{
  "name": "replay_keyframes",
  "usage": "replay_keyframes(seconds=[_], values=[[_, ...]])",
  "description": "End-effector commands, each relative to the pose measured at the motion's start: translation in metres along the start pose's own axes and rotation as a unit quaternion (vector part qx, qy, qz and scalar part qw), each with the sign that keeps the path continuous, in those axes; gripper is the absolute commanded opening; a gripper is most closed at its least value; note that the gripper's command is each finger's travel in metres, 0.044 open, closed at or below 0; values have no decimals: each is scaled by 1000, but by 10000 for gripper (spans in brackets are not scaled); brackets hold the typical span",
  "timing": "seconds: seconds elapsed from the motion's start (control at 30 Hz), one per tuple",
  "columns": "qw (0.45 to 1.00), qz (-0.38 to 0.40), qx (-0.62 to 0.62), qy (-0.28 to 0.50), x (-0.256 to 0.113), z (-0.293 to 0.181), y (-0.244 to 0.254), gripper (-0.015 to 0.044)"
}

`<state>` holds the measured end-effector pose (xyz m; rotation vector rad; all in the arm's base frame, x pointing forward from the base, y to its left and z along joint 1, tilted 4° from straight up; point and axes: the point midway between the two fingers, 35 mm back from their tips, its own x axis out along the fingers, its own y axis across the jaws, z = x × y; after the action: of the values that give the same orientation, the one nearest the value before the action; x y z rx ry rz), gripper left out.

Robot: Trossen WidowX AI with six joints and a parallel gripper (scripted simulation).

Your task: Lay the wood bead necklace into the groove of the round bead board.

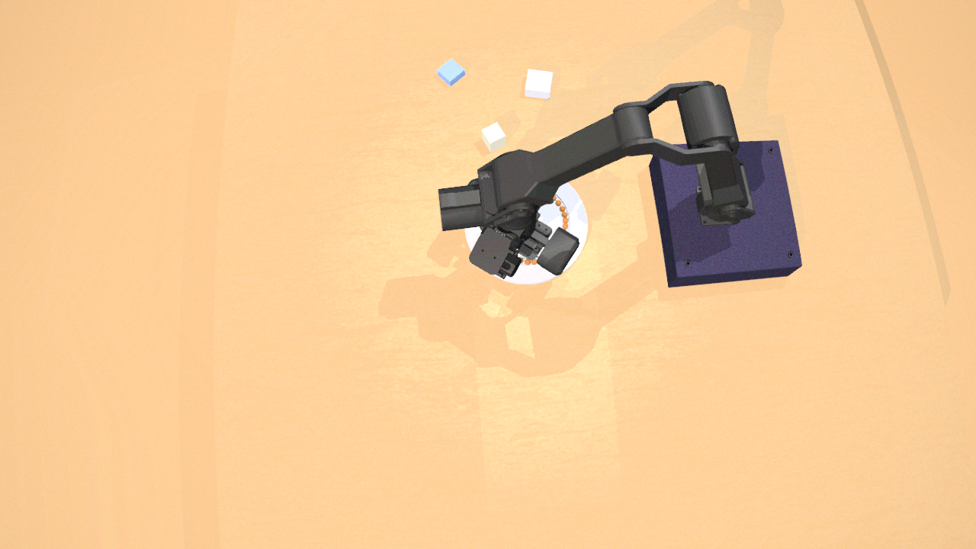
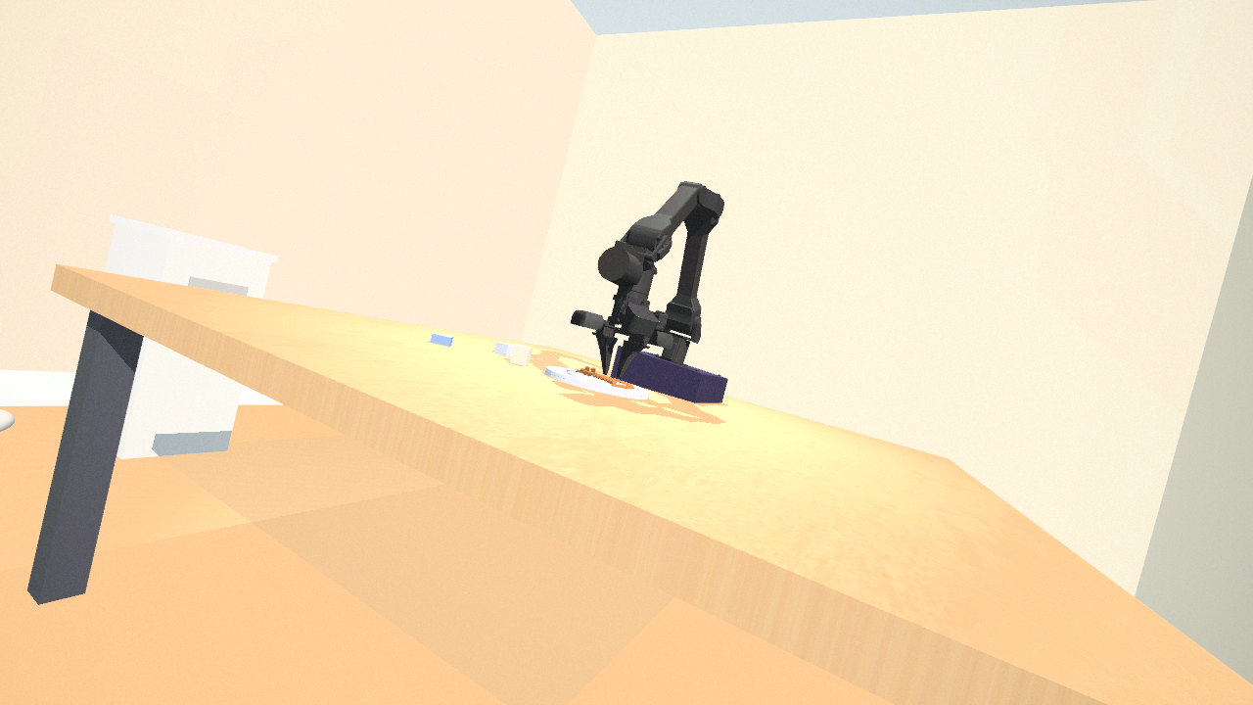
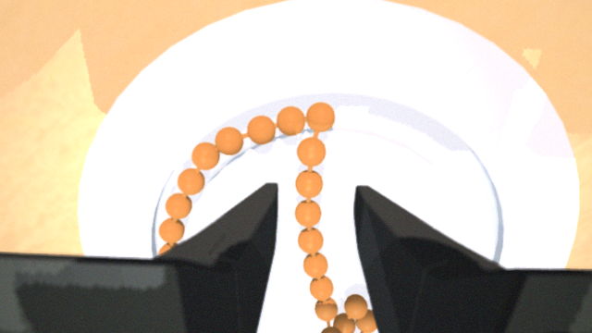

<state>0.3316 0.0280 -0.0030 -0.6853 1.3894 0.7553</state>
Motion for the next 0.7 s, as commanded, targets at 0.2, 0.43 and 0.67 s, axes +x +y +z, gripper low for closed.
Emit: replay_keyframes(seconds=[0.2,0.43,0.67], values=[[1000,2,4,0,13,-1,2,120],[1000,2,1,1,11,0,1,0],[1000,2,1,1,11,0,1,0]])
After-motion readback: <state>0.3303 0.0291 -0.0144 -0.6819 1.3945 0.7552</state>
